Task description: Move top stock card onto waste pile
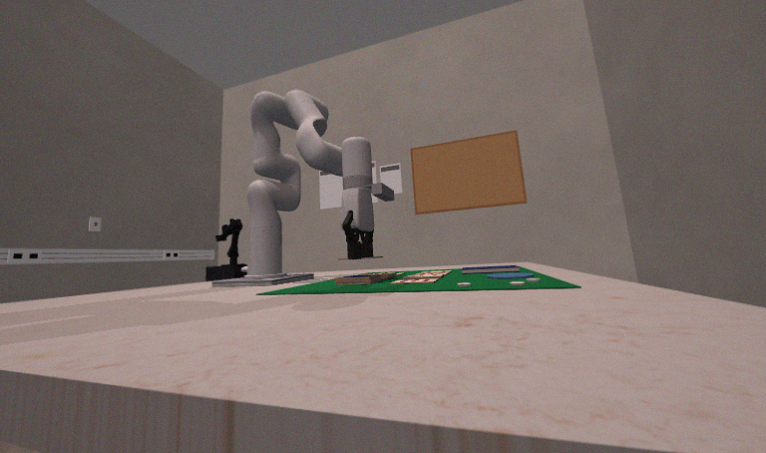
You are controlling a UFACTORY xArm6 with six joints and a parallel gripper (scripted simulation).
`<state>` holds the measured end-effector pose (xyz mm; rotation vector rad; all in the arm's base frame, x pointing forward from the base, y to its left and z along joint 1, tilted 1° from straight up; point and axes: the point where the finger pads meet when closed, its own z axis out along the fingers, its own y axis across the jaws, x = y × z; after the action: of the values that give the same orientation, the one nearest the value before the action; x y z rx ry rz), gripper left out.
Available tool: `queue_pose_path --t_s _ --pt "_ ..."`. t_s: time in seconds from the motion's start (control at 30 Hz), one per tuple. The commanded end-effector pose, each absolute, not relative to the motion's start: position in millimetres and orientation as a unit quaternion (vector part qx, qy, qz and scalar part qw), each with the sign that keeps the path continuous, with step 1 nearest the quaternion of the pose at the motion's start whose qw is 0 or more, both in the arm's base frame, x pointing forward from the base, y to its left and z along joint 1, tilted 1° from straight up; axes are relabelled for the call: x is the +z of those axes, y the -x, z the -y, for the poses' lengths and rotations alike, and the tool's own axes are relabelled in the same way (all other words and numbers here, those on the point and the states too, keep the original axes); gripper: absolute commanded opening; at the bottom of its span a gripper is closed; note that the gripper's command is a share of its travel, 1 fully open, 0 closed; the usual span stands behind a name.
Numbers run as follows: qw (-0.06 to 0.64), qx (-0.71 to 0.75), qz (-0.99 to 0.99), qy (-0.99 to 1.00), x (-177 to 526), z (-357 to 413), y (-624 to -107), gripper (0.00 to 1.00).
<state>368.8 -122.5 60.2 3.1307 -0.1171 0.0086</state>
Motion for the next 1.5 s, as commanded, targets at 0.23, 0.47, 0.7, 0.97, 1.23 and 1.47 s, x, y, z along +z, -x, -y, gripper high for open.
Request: queue_pose_path --t_s 0.23,0.47,0.7,0.97,1.23,1.47 --pt "0.005 0.005 0.034 -0.999 61 72 -373 0.73" --pt "0.005 0.005 0.032 -0.999 61 37 -375 0.73" --pt "0.005 0.005 0.031 -0.999 61 25 -375 0.73" --pt "0.005 0.005 0.031 -1.0 61 23 -376 0.73" --pt "0.005 0.005 0.031 -1.0 61 23 -376 0.73" --pt "0.005 0.005 0.031 -1.0 59 23 -376 0.73"
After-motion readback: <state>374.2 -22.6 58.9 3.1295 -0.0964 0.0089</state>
